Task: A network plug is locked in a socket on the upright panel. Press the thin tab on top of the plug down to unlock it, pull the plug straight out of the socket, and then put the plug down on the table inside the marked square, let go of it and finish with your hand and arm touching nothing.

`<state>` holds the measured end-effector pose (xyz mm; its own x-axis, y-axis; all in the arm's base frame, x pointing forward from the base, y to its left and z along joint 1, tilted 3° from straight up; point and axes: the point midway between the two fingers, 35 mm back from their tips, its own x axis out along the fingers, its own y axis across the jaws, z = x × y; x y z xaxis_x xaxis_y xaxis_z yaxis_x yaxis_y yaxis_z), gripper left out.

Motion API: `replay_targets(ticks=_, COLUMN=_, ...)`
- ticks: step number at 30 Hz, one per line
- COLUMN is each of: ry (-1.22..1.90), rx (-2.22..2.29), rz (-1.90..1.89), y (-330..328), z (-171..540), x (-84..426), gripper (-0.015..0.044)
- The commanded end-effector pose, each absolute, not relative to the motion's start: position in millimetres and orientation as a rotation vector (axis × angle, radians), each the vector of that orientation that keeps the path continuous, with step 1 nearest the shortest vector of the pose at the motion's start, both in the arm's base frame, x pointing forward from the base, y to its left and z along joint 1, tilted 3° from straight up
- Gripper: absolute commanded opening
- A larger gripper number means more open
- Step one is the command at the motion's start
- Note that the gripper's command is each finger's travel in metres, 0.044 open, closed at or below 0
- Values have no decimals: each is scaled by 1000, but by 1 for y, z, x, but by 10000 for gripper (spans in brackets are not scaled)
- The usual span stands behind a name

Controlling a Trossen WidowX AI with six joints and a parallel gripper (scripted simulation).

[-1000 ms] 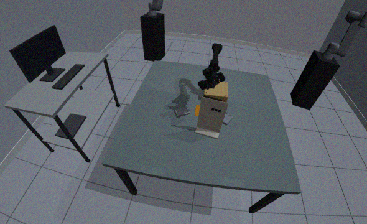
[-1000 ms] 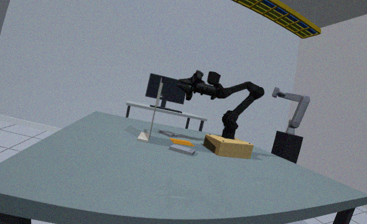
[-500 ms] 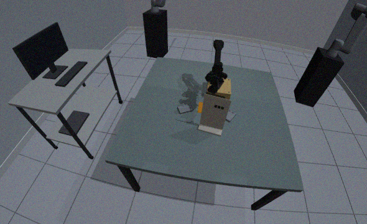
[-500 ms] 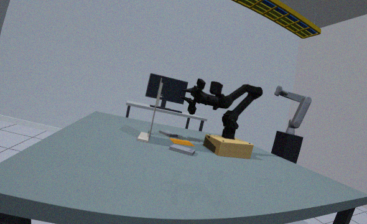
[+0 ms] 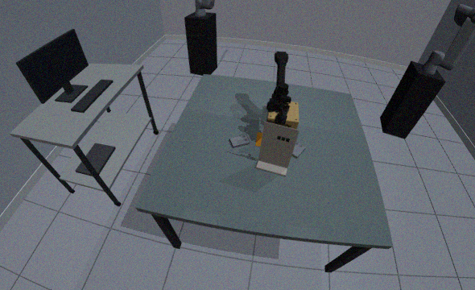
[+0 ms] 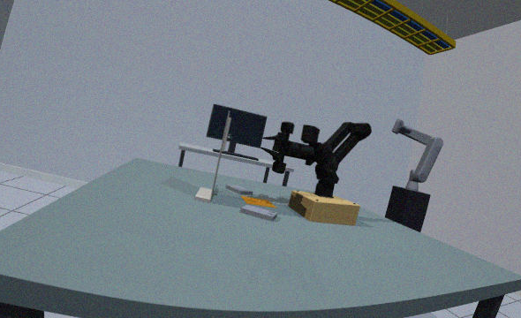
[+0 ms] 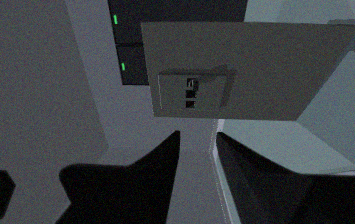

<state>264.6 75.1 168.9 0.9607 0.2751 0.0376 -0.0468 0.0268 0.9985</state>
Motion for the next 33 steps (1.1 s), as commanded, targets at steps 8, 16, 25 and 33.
replay_targets(ticks=8, ry=184, rx=1530, rz=251, y=76, z=170, x=281, gripper=156)
replay_targets(ticks=16, ry=180, rx=1534, rz=258, y=77, z=172, x=297, gripper=156)
replay_targets(ticks=25, ry=176, rx=1538, rz=265, y=77, z=170, x=315, gripper=156)
replay_targets(ticks=33, ry=174, rx=1539, rz=268, y=77, z=169, x=324, gripper=156)
